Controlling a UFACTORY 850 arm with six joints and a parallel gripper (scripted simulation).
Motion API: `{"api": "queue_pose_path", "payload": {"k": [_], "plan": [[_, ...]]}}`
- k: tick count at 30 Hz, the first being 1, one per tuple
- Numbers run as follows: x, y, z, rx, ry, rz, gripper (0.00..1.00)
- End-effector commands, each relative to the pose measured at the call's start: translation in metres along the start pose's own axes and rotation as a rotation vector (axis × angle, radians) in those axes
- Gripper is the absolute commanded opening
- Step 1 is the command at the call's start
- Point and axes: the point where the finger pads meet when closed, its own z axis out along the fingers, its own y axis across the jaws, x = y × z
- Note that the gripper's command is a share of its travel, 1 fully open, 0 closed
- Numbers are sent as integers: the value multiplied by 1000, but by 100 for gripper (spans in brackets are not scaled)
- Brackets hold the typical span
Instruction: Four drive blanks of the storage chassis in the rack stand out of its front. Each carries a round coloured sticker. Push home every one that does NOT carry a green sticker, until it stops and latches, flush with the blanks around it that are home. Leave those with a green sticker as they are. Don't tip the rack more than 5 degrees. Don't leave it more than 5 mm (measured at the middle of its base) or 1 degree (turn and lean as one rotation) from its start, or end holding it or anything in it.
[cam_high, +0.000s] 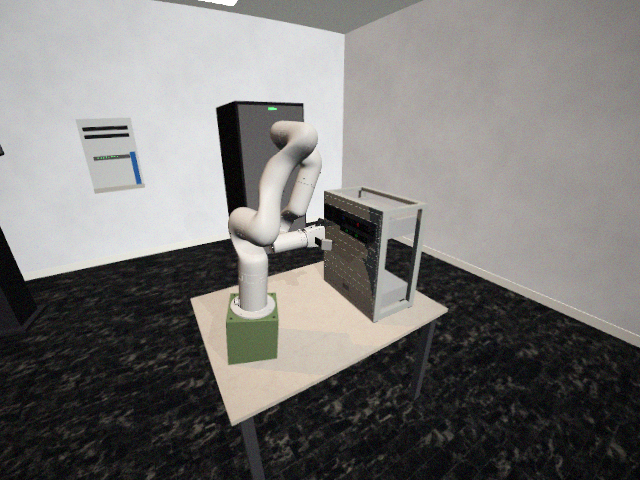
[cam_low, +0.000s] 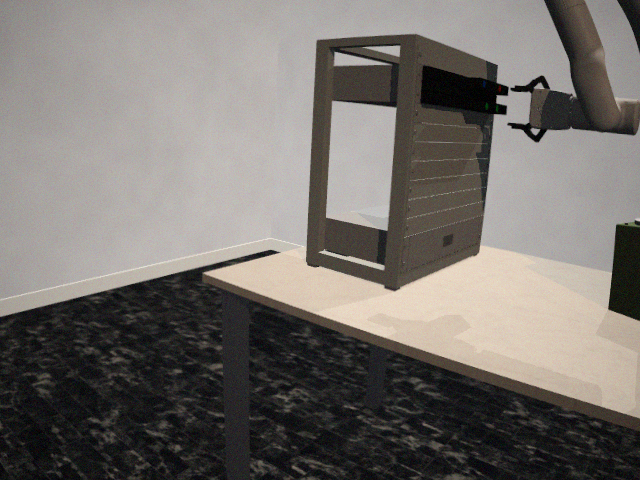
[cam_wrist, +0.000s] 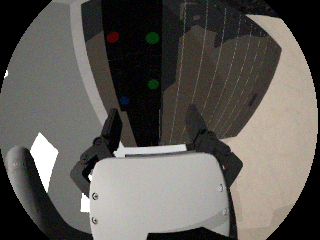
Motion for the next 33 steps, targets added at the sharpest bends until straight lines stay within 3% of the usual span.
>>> {"api": "queue_pose_path", "payload": {"k": [1, 11, 33], "plan": [[-8, -11, 9, 2, 1, 1, 100], [-28, -35, 30, 2, 1, 1, 100], [-28, -35, 30, 2, 1, 1, 100]]}}
